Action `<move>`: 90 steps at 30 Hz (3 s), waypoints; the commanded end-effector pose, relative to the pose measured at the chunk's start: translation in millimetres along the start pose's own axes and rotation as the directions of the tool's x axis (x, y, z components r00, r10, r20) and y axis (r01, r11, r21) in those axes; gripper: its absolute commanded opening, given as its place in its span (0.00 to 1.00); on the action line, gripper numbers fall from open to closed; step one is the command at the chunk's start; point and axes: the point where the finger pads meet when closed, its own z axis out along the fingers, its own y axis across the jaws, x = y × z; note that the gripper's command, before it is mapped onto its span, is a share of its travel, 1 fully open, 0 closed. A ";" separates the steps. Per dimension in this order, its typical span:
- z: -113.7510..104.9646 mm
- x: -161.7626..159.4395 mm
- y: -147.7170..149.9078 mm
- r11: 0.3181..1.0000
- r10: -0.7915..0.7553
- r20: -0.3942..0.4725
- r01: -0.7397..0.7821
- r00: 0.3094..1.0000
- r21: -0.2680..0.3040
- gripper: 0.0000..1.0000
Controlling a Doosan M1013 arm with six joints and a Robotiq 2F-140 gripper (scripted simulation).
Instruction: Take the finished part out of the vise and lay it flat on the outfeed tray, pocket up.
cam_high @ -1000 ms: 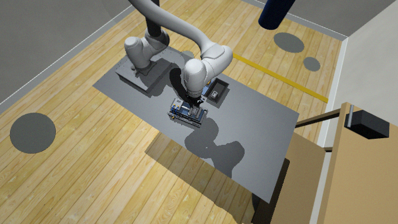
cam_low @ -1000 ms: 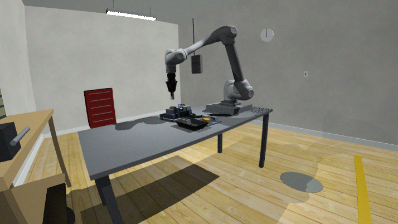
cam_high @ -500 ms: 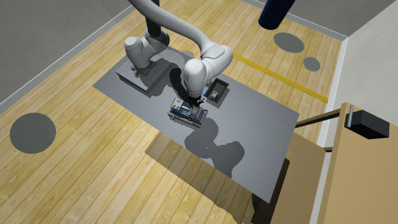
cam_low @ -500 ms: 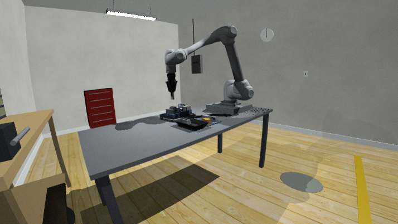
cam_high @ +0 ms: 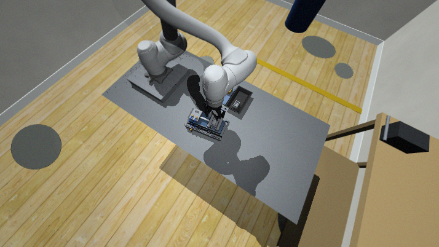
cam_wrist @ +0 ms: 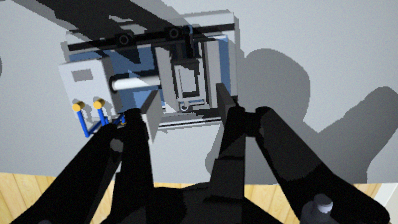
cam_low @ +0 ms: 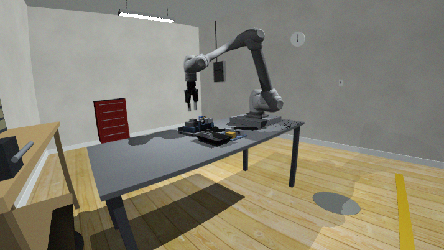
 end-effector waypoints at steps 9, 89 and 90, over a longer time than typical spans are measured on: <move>-0.1 0.0 0.0 1.000 0.000 0.000 0.000 1.000 0.000 0.40; 62.3 -0.4 -0.2 1.000 0.000 0.001 0.000 1.000 0.000 0.40; 62.3 -0.4 -0.2 1.000 0.000 0.001 0.000 1.000 0.000 0.40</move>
